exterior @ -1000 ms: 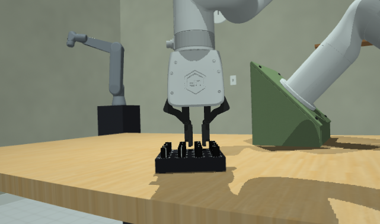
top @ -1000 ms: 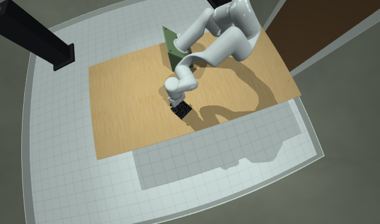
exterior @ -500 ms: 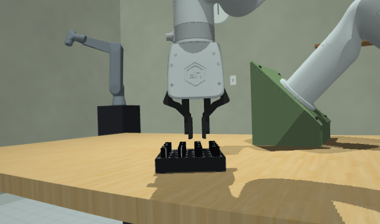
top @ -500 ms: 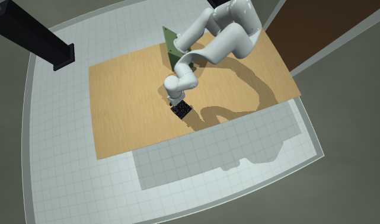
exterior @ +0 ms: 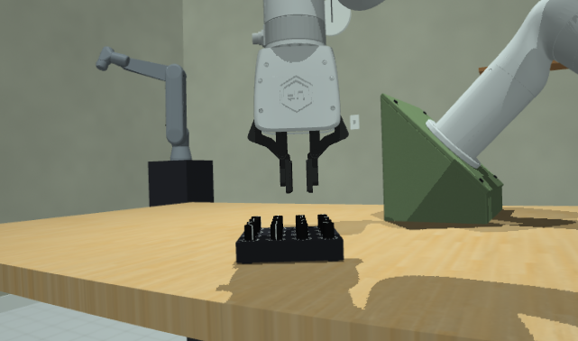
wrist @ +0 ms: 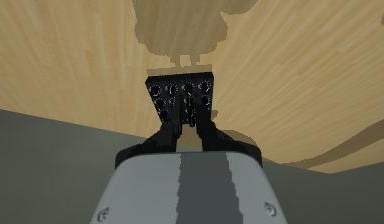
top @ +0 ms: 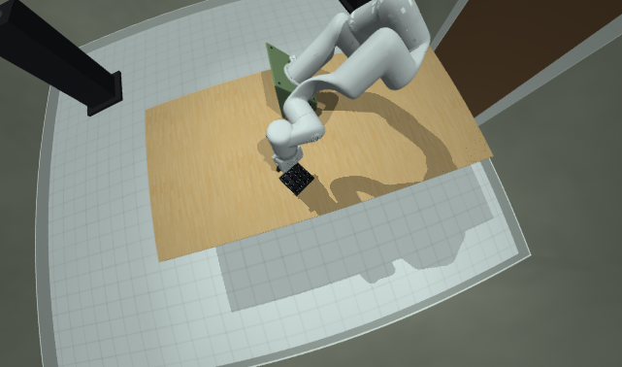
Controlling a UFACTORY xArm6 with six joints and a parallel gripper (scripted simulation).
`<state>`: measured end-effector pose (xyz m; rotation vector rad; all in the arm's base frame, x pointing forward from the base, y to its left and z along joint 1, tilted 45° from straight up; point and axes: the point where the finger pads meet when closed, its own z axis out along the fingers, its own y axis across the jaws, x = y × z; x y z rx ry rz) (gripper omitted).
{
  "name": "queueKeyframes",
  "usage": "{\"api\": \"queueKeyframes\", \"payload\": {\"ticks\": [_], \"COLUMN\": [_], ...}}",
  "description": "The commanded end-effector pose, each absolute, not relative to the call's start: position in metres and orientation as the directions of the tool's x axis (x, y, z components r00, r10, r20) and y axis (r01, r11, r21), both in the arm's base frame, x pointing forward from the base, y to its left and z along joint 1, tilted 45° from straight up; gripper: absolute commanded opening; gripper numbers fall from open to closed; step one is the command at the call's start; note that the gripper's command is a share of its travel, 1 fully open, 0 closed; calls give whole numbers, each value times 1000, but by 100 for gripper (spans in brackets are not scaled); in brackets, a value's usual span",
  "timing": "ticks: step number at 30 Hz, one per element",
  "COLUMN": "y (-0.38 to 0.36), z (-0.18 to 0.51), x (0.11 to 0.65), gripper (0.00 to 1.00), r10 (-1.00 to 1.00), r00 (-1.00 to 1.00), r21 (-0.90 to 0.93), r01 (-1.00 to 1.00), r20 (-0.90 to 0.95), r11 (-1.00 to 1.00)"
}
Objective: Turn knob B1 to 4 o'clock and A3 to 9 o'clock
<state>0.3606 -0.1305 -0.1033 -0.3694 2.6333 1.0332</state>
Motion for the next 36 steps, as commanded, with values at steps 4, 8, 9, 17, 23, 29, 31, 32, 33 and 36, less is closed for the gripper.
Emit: {"api": "queueKeyframes", "payload": {"ticks": [4,8,9,17,23,29,31,32,33,36], "y": [-132,-132,-132,-132,-133,-134,-135,-135,-135,-135], "z": [-103,-103,-103,-102,-101,-100,-100,-100,-100,-99], "x": [362,362,362,361,361,361,361,361,361,361], "gripper": [19,19,19,19,19,19,19,19,19,19], "r10": [-131,-131,-131,-163,-277,-417,-457,-457,-457,-530], "r00": [-925,-925,-925,-908,-834,-699,-649,-649,-649,-541], "r21": [615,615,615,598,527,409,368,368,368,281], "r01": [-338,-338,-338,-380,-524,-694,-741,-741,-741,-823], "r20": [-357,-357,-357,-385,-478,-582,-609,-609,-609,-653], "r11": [712,712,712,706,669,592,562,562,562,494]}}
